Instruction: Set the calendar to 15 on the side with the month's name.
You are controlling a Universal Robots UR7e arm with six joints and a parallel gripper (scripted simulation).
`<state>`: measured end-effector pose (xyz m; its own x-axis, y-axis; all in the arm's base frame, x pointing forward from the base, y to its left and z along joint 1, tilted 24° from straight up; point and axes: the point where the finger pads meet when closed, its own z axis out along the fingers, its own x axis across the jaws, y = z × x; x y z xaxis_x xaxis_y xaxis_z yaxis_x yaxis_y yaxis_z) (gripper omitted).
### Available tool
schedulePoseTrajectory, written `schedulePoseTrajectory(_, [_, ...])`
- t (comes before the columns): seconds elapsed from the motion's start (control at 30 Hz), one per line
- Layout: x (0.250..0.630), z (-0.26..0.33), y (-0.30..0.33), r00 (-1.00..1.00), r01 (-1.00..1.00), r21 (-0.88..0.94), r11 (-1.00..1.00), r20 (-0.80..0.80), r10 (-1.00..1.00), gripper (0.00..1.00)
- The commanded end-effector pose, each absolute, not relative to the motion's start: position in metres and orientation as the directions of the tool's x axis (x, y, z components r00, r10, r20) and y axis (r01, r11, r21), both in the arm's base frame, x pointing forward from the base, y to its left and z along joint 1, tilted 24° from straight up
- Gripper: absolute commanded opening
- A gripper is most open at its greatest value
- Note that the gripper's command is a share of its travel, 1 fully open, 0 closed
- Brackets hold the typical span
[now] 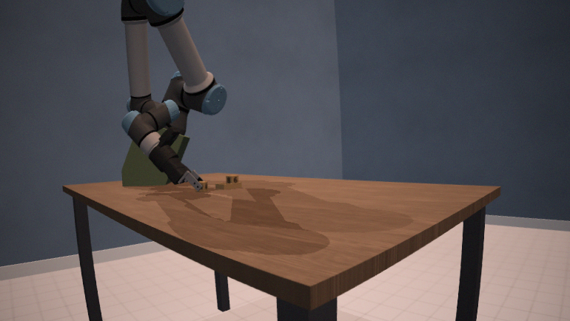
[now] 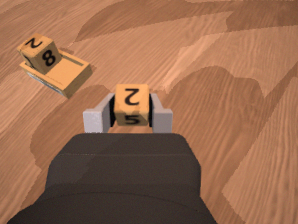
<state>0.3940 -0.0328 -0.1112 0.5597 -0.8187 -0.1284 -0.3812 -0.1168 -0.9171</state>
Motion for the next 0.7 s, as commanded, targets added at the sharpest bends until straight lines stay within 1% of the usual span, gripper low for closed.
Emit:
schedulePoseTrajectory(0.0, [0.3941, -0.111, -0.0331, 0.559, -0.381, -0.917, -0.117, -0.128, -0.819, 0.57])
schedulePoseTrajectory(0.57, [0.3941, -0.111, -0.0331, 0.559, -0.381, -0.917, -0.117, -0.128, -0.819, 0.57])
schedulePoseTrajectory(0.6, [0.3941, -0.111, -0.0331, 0.559, -0.381, -0.917, -0.117, -0.128, -0.819, 0.63])
schedulePoseTrajectory(0.67, [0.3941, -0.111, -0.0331, 0.559, -0.381, -0.917, -0.117, -0.128, -0.819, 0.63])
